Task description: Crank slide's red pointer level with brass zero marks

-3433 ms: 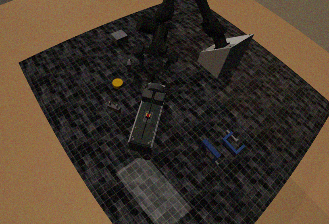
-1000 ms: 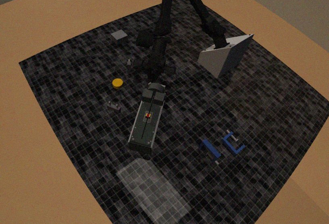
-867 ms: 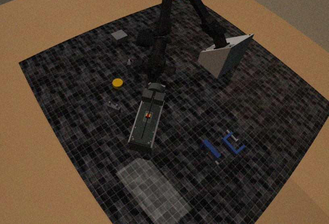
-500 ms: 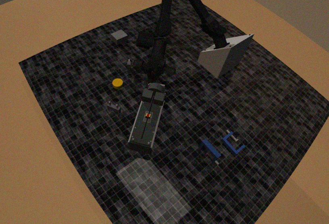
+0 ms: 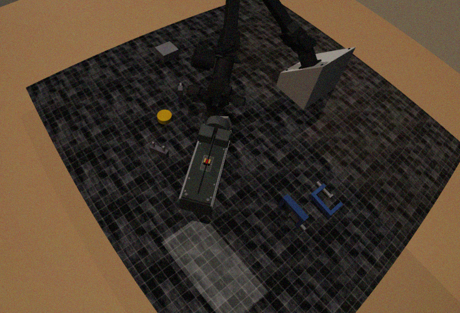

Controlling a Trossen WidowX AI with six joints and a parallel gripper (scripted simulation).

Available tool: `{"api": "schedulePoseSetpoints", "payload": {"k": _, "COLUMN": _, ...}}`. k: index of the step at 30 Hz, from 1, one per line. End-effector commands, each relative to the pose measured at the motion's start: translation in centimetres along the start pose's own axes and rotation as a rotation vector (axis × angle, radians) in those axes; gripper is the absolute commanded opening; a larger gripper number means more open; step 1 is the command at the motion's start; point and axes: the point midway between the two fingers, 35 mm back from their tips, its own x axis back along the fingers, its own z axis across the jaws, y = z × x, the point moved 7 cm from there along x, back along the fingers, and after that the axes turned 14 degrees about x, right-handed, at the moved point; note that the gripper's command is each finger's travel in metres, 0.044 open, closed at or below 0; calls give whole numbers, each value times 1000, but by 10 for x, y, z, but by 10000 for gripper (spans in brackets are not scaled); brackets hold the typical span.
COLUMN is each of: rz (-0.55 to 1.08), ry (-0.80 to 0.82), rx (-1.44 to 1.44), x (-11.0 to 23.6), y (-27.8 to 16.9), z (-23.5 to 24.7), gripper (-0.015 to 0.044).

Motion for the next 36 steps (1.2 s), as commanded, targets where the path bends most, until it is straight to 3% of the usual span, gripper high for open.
{"api": "schedulePoseSetpoints", "payload": {"k": 1, "rz": 5, "ry": 5, "rx": 2, "x": -4, "y": -3, "z": 3, "gripper": 0}}
{"api": "schedulePoseSetpoints", "payload": {"k": 36, "rz": 5, "ry": 6, "rx": 2, "x": -14, "y": -9, "z": 21, "gripper": 0}}
